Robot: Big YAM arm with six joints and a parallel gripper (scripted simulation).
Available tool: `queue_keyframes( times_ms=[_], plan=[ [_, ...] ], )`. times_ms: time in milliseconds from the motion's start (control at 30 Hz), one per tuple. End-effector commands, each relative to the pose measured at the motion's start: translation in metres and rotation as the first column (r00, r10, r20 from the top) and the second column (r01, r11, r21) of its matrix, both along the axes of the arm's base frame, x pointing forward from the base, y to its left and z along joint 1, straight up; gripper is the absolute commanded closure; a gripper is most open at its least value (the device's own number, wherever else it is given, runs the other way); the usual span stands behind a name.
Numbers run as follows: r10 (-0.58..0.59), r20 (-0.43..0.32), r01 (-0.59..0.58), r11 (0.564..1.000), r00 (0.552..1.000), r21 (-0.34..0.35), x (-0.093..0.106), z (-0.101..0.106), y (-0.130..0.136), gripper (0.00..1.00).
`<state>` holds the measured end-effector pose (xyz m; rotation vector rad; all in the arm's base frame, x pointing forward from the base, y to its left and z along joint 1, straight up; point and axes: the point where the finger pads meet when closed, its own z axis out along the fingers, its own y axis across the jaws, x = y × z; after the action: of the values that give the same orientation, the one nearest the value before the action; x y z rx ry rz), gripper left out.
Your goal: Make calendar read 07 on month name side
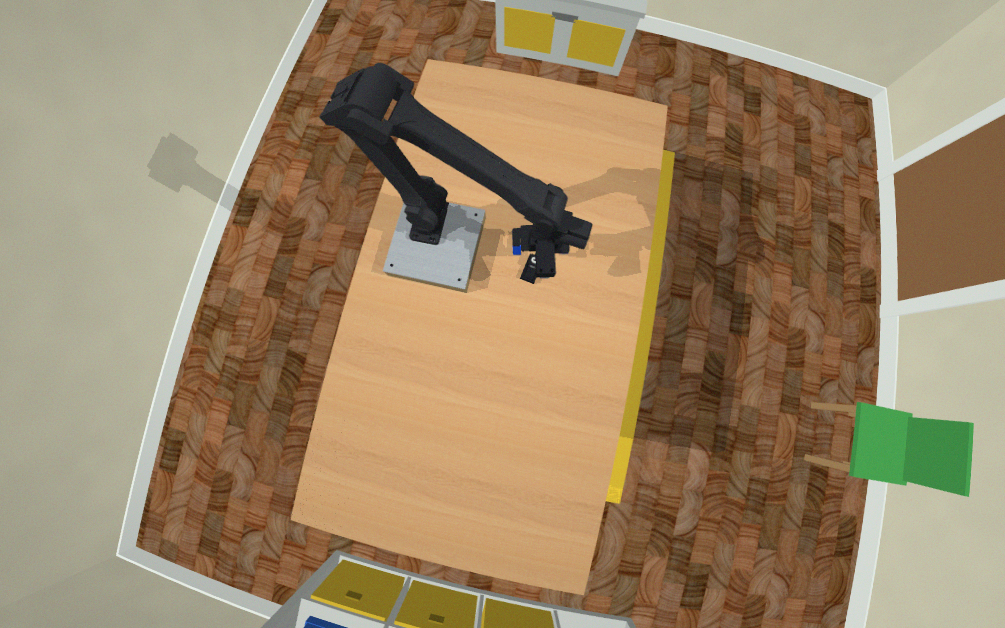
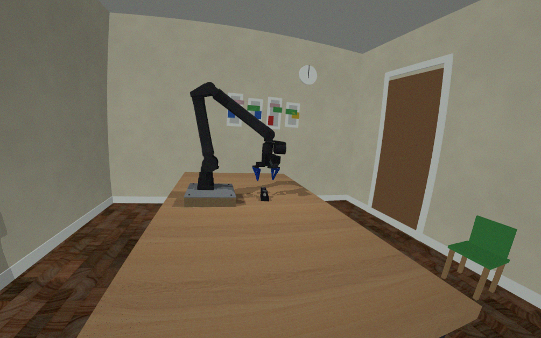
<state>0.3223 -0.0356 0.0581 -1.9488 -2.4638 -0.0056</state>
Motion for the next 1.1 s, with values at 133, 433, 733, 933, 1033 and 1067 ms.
queue_keyframes(
  times_ms=[133, 433, 733, 933, 1033, 1067],
  plan=[
    [-0.258, 0.040, 0.259, 0.966, 0.965, -0.003, 0.005, 0.014, -0.009, 0.00],
    [-0.416, 0.037, 0.416, 0.909, 0.909, 0.003, 0.003, 0.014, -0.012, 0.00],
    [-0.414, 0.036, 0.414, 0.910, 0.909, 0.004, 0.003, 0.013, -0.010, 0.53],
    [-0.410, 0.036, 0.410, 0.912, 0.911, 0.004, 0.003, 0.013, -0.010, 0.53],
    [-0.410, 0.036, 0.410, 0.912, 0.911, 0.004, 0.003, 0.013, -0.010, 0.53],
    [-0.410, 0.036, 0.410, 0.912, 0.911, 0.004, 0.003, 0.013, -0.010, 0.53]
  ],
)
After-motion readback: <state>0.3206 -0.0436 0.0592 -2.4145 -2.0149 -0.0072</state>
